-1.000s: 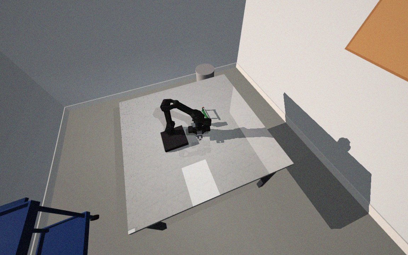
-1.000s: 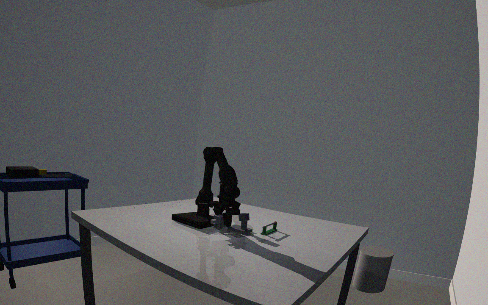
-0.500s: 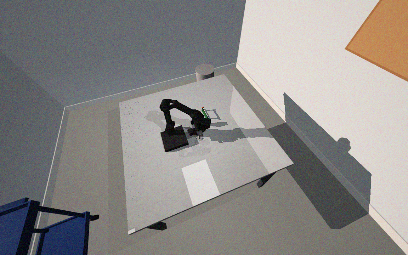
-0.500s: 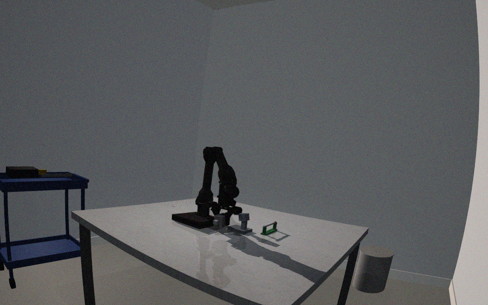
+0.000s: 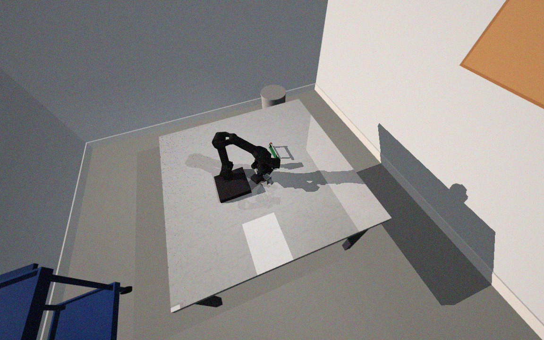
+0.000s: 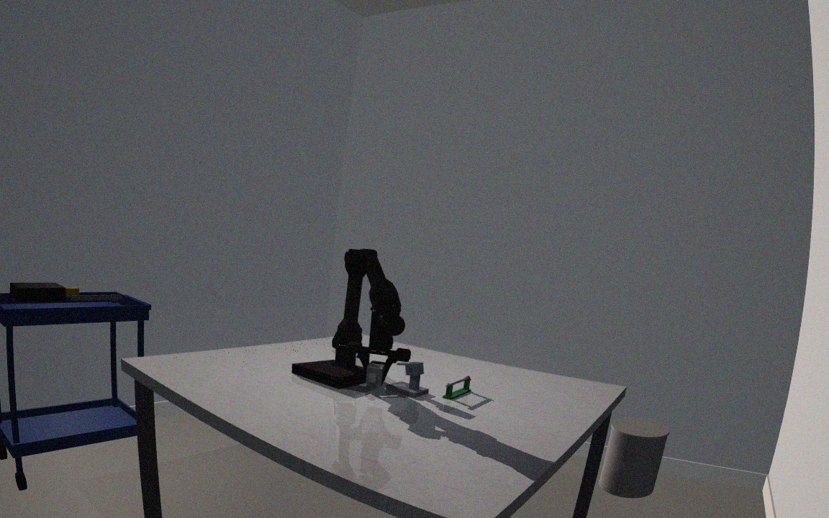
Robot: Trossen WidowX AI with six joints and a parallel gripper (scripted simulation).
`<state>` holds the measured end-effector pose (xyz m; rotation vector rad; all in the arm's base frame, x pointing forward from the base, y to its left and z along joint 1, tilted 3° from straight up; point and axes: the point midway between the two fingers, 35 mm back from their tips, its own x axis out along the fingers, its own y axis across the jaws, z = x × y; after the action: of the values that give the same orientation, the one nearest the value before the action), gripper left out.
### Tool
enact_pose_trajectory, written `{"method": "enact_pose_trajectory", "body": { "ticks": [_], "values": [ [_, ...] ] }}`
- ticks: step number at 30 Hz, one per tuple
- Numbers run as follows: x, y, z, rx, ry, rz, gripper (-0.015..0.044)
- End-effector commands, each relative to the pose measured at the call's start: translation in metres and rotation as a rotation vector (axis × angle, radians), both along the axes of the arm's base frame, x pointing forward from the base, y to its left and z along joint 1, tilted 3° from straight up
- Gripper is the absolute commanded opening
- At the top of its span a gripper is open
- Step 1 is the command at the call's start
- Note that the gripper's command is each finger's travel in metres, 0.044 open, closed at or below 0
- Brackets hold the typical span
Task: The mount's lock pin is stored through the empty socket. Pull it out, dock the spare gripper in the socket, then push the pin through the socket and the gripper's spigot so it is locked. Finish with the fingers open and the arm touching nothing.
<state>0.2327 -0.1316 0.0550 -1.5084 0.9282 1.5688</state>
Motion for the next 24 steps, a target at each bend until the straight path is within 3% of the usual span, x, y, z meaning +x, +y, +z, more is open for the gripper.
{"method": "enact_pose_trajectory", "body": {
  "ticks": [1,18,24],
  "values": [
    [-0.0012,-0.0006,0.0011,-0.004,-0.003,0.083,0.0],
    [-0.0063,-0.0002,0.0023,0.003,-0.017,0.493,0.0],
    [-0.0065,-0.0002,0.0001,0.003,-0.017,0.51,0.0]
  ]
}}
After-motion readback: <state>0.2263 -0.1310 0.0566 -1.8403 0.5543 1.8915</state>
